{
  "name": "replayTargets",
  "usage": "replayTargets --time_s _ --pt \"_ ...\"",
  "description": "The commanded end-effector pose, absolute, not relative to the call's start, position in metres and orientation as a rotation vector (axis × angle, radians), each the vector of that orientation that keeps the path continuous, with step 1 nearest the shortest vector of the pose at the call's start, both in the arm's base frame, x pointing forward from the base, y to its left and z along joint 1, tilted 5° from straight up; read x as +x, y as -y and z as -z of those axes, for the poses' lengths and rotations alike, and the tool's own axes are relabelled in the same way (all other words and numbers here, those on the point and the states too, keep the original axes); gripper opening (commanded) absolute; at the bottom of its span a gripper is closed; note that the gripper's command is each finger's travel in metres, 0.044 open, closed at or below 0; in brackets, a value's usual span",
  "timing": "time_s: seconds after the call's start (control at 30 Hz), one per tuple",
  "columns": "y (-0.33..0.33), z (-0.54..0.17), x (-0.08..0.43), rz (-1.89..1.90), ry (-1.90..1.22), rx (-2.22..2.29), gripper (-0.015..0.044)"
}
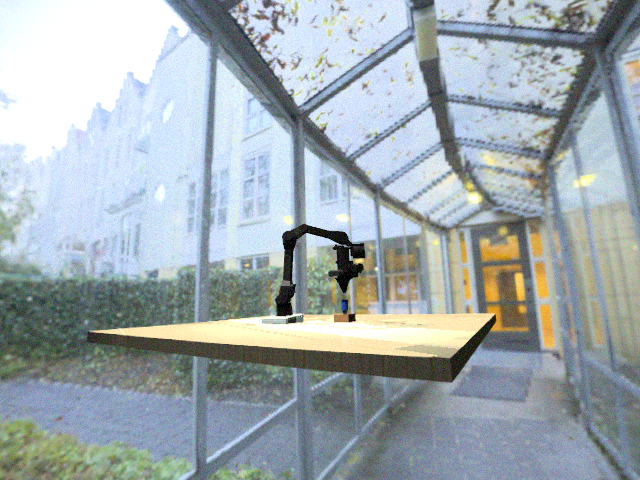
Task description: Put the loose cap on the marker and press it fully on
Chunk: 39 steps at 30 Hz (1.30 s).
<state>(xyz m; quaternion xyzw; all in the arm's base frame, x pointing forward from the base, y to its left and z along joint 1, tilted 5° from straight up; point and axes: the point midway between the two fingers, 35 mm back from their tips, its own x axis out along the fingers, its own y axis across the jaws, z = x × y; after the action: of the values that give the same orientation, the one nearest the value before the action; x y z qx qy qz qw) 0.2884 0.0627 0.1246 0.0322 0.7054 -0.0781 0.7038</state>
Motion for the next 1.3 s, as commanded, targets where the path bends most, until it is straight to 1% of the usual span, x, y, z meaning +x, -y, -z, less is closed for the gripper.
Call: replayTargets --time_s 0.0,1.0,1.27 --pt "-0.063 -0.125 0.289 0.17 -1.569 0.065 0.0" --pt "-0.06 -0.086 0.288 0.171 -1.568 0.064 0.0" --pt "-0.062 -0.1 0.291 0.17 -1.56 0.073 0.0"
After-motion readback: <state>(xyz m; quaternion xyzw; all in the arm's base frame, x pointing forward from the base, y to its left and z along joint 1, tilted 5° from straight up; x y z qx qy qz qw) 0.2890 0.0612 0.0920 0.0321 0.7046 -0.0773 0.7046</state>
